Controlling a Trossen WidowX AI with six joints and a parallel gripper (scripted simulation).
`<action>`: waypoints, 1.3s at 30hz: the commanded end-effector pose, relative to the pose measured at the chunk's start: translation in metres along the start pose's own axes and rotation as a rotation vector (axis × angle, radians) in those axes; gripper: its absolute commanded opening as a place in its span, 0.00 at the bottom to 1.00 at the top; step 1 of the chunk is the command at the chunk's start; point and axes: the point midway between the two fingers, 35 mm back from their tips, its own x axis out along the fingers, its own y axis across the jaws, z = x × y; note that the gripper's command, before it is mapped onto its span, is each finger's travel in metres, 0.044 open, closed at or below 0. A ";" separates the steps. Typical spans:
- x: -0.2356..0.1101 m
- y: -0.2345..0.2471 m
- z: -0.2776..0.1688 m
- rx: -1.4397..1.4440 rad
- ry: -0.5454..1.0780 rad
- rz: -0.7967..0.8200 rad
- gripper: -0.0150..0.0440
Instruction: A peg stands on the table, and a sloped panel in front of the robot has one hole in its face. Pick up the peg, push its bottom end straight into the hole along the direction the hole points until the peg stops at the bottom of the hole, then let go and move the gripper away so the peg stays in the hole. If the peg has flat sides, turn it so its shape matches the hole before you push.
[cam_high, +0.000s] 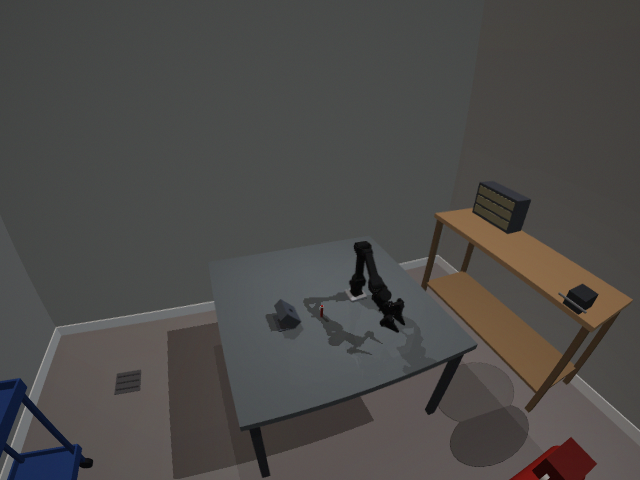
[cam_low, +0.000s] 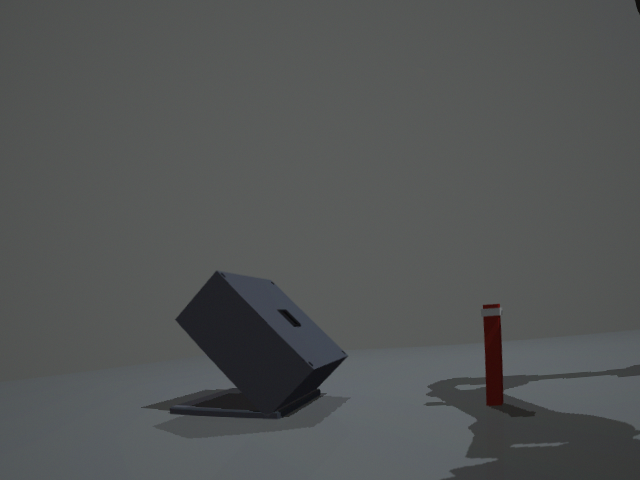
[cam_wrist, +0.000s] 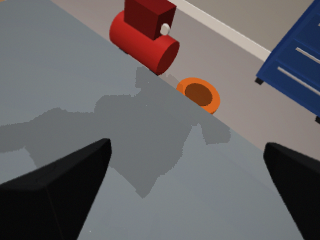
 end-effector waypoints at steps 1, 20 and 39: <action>-0.012 -0.016 -0.017 -0.027 0.059 -0.040 1.00; -0.072 -0.067 -0.095 -0.134 0.319 -0.128 1.00; -0.147 -0.091 -0.169 -0.291 0.592 -0.066 1.00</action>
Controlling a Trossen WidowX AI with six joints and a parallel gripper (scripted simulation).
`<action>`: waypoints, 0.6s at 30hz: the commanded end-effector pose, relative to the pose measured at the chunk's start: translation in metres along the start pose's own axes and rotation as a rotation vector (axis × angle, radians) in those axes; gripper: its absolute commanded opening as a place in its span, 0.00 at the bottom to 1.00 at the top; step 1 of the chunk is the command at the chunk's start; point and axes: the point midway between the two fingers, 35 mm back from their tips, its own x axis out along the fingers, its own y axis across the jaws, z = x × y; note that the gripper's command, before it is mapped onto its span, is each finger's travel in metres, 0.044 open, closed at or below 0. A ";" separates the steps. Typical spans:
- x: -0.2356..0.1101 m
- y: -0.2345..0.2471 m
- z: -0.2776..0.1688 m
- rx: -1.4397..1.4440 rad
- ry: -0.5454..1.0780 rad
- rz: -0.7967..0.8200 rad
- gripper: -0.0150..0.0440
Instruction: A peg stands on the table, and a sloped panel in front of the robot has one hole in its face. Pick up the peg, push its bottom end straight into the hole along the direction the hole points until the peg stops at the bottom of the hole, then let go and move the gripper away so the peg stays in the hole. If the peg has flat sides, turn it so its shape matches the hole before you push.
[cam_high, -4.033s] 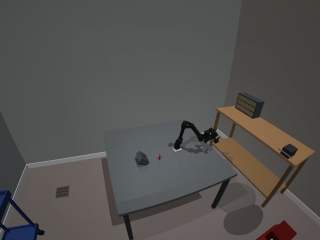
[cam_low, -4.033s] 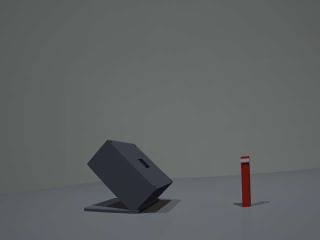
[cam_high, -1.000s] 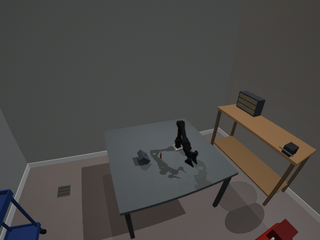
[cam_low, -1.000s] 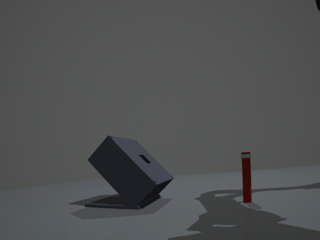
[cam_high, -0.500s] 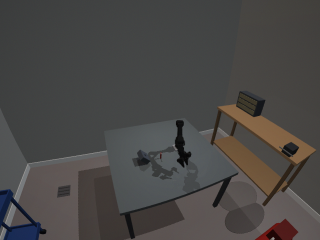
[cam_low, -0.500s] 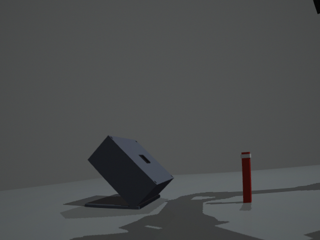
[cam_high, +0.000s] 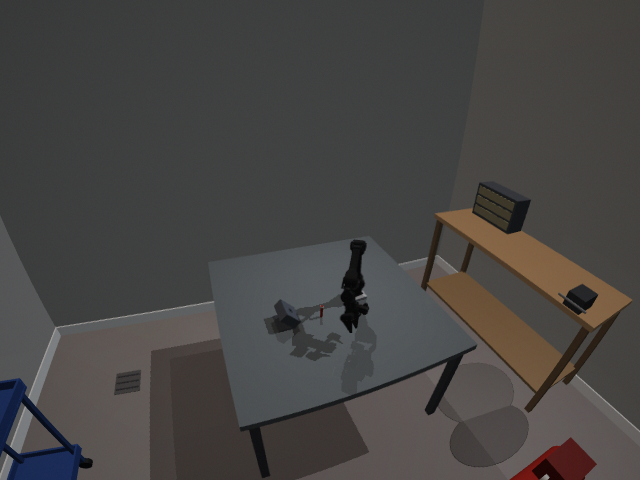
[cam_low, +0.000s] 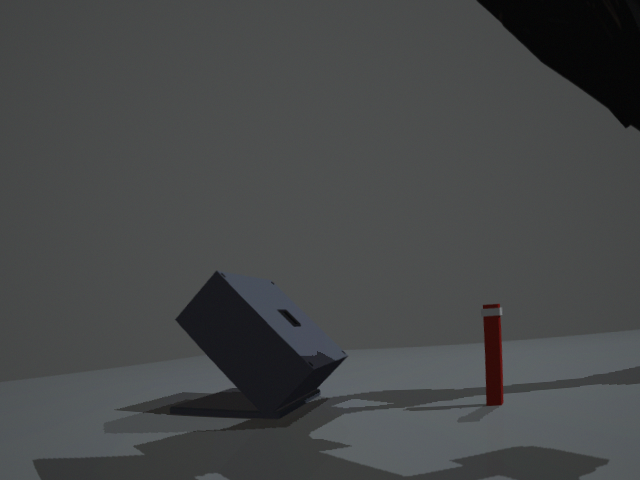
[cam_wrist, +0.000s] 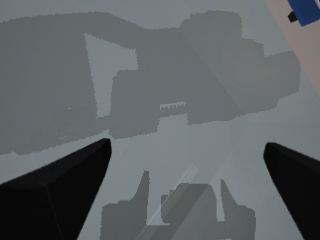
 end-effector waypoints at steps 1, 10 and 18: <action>-0.008 0.001 -0.025 -0.057 0.063 0.028 1.00; -0.027 0.011 -0.071 -0.150 0.165 0.110 1.00; -0.048 0.024 -0.107 -0.233 0.232 0.203 1.00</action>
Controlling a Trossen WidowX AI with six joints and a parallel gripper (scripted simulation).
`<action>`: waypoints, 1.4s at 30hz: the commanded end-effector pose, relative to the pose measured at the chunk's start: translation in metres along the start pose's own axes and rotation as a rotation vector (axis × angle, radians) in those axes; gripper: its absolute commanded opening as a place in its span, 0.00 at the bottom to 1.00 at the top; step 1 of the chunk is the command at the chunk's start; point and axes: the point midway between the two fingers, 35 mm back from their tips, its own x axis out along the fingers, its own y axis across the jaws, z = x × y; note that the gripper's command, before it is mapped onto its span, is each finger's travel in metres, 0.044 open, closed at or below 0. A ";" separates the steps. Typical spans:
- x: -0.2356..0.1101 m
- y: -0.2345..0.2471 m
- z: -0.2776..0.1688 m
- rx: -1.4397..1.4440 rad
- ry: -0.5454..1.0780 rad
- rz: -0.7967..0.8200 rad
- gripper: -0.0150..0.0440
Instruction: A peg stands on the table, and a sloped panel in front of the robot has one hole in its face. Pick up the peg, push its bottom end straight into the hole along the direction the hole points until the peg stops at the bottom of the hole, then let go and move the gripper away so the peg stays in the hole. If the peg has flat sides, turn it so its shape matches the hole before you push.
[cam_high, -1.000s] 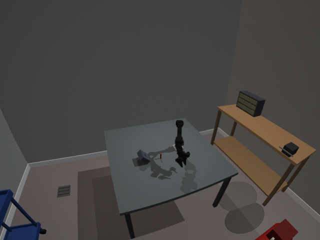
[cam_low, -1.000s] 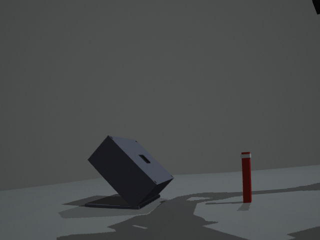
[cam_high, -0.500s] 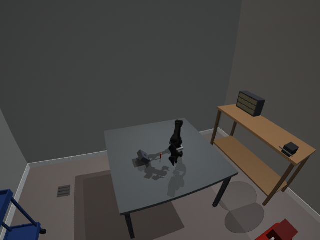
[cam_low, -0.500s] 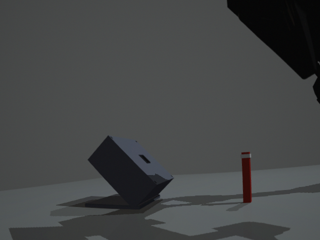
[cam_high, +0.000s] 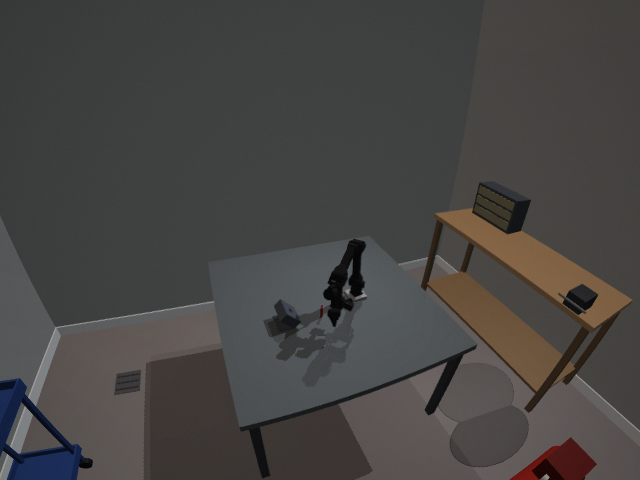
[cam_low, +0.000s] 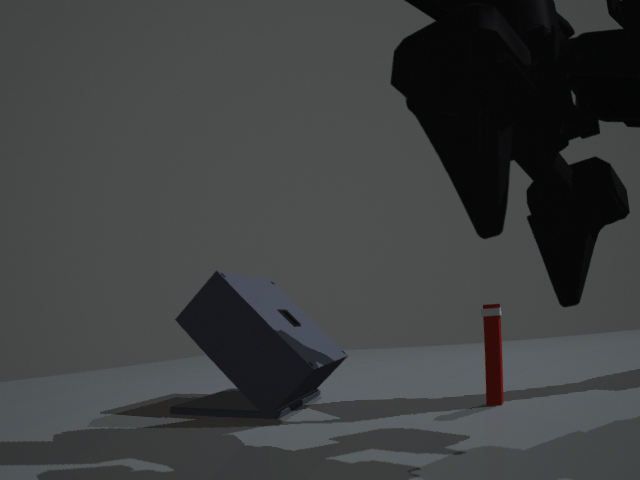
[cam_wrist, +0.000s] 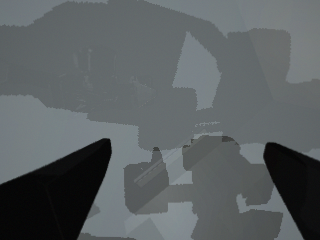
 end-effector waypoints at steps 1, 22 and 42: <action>-0.007 0.013 -0.020 -0.058 0.036 0.054 1.00; -0.051 0.086 -0.085 -0.310 0.062 0.336 1.00; -0.050 0.106 -0.095 -0.361 0.041 0.395 1.00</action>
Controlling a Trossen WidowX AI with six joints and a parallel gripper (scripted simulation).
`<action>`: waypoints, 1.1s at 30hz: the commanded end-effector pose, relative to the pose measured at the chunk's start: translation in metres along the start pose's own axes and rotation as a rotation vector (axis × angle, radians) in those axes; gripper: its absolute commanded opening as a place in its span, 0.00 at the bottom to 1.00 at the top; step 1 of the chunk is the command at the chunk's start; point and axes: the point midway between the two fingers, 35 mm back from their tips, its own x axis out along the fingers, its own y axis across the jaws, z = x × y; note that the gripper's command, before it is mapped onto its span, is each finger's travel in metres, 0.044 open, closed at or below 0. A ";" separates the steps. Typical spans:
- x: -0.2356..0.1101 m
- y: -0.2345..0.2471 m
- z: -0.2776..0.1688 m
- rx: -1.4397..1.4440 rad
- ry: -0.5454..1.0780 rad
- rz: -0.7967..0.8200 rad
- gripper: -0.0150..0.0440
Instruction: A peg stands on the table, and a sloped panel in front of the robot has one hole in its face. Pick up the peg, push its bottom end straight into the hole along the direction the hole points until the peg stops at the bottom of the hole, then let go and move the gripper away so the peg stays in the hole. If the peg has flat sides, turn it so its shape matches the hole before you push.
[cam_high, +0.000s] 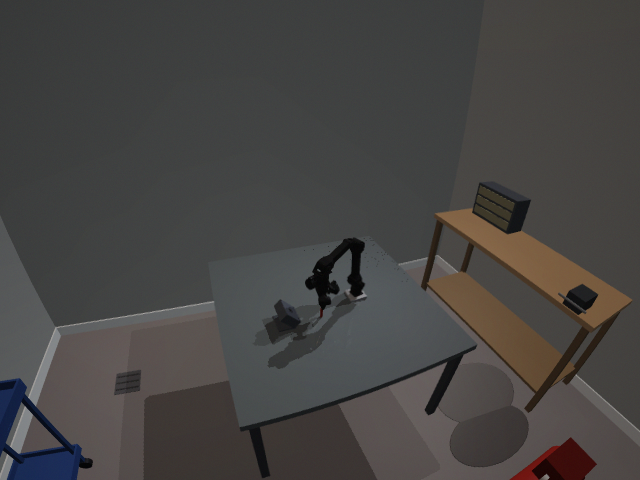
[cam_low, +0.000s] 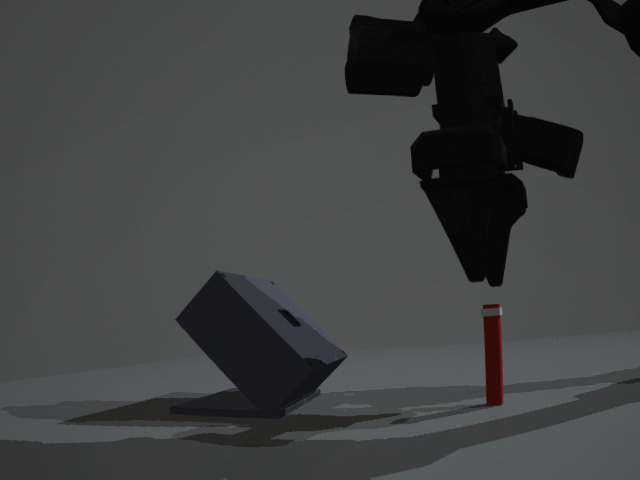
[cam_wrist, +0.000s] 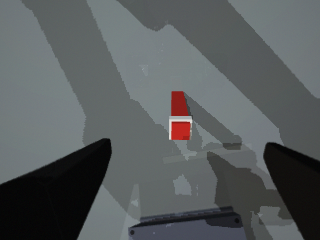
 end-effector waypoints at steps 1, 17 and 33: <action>0.009 0.002 0.000 -0.008 -0.006 0.010 1.00; 0.035 0.002 0.000 -0.008 -0.006 0.010 1.00; 0.059 0.003 0.002 -0.008 -0.006 0.010 1.00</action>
